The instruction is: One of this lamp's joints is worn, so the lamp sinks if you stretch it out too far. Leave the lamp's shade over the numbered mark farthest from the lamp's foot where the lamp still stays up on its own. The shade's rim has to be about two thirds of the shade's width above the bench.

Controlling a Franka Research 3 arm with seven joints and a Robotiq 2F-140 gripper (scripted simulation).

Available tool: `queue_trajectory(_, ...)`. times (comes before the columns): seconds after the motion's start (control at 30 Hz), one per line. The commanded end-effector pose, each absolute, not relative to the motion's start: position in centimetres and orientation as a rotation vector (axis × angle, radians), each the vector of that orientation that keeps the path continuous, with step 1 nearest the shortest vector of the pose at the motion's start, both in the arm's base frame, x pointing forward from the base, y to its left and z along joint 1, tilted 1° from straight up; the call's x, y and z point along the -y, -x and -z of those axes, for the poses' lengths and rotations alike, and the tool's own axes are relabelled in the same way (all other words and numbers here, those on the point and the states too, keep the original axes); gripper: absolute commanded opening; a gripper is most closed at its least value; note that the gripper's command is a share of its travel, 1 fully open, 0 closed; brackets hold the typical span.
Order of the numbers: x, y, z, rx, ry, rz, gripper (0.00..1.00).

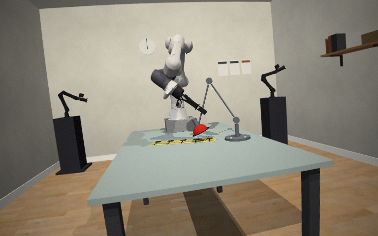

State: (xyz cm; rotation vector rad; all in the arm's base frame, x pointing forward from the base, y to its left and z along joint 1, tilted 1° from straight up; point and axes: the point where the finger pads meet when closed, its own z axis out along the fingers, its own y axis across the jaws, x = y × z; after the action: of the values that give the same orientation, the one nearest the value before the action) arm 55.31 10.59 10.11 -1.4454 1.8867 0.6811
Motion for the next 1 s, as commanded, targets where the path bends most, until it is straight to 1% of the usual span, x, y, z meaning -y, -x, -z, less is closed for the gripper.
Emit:
queue_trajectory(0.0, -8.95, -55.15, -10.24, -1.876, 1.449, -0.672, 0.1)
queue_trajectory(0.97, -8.58, -55.21, -10.31, -1.876, 1.449, -0.672, 0.1)
